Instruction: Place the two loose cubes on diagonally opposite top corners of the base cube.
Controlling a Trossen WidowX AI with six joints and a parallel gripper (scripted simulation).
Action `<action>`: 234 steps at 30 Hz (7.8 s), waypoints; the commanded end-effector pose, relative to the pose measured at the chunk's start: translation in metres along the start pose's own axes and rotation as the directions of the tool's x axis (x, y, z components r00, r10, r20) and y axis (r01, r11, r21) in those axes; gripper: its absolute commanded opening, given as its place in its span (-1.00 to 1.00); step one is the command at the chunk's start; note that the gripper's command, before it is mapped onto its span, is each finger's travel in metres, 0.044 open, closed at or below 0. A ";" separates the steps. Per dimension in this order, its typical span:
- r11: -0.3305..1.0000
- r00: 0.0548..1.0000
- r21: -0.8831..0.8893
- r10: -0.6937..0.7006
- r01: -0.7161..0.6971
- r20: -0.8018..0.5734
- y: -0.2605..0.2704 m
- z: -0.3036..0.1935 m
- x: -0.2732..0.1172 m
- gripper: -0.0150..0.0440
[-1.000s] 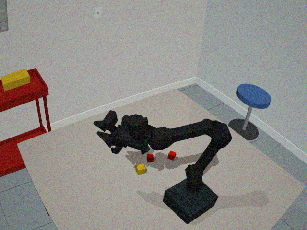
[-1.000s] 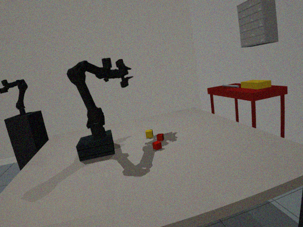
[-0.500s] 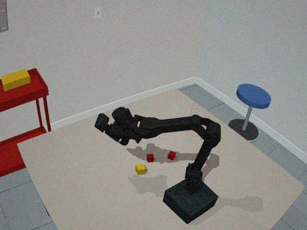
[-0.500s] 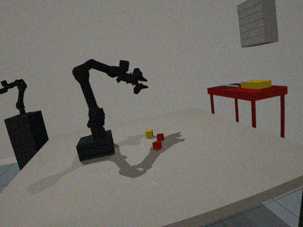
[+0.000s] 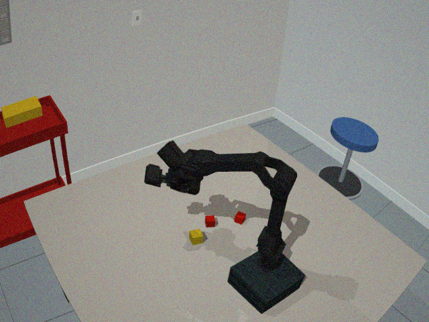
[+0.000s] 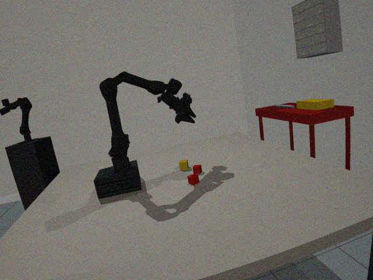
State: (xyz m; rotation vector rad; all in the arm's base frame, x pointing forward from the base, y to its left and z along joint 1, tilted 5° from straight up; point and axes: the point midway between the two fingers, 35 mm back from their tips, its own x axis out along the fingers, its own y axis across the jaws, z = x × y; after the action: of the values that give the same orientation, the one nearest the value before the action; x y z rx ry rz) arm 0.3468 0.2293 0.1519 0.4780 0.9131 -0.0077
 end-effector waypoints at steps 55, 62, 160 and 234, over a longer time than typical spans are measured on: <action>0.924 0.737 -0.155 -0.374 0.351 -0.562 -0.229 -0.037 0.098 0.41; 0.924 0.737 -0.155 -0.374 0.351 -0.562 -0.234 -0.044 0.107 0.41; 0.742 0.736 0.297 -0.368 0.601 -0.568 -0.133 -0.097 0.030 -0.14; 0.714 0.735 0.331 -0.372 0.617 -0.567 -0.132 -0.110 0.033 0.20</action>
State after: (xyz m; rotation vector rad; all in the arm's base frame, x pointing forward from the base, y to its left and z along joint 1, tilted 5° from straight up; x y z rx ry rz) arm 0.2542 0.1604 0.0119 0.7104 1.5231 -0.7055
